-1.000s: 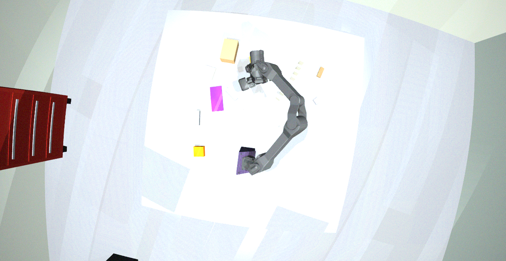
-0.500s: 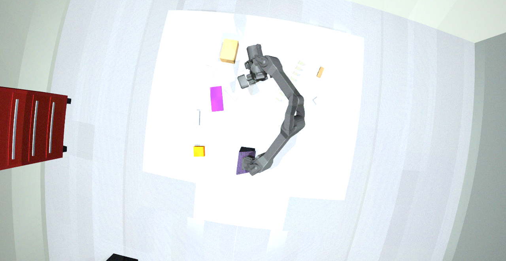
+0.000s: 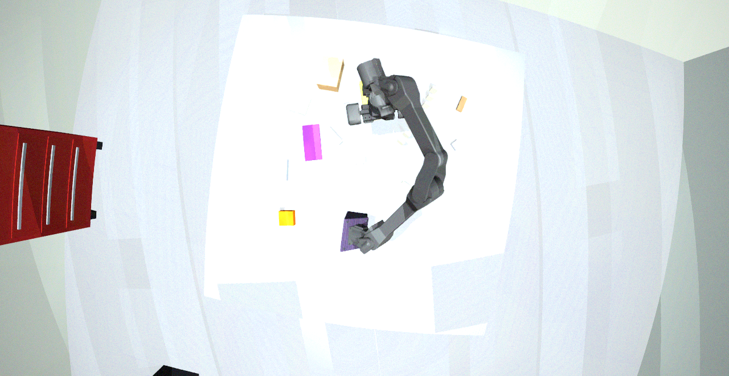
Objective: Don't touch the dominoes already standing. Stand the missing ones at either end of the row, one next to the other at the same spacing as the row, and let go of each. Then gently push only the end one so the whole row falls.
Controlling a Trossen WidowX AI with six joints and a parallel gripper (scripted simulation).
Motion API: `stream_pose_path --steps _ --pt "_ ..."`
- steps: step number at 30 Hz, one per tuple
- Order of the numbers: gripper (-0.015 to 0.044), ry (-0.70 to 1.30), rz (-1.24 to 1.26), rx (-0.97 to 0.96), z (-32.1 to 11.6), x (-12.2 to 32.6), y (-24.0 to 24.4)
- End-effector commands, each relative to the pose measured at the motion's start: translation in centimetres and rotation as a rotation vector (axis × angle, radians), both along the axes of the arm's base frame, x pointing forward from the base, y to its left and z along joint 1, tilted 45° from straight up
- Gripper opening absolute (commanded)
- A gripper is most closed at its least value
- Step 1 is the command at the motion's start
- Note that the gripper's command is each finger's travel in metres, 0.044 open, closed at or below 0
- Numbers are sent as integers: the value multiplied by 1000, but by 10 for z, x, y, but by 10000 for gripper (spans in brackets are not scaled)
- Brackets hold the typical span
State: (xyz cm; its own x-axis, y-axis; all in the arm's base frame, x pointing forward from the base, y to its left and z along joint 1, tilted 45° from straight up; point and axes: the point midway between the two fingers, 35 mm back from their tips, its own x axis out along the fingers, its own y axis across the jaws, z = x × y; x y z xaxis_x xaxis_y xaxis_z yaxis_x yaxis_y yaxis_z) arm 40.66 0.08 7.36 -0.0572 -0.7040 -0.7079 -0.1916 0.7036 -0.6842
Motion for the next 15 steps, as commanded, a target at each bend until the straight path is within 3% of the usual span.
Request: stream_pose_path --steps 1,8,15 --pt "107 -216 -205 -14 30 -27 -21" --pt "107 -571 -564 -47 58 -87 -52" --pt "107 -580 -573 -48 58 -89 -53"
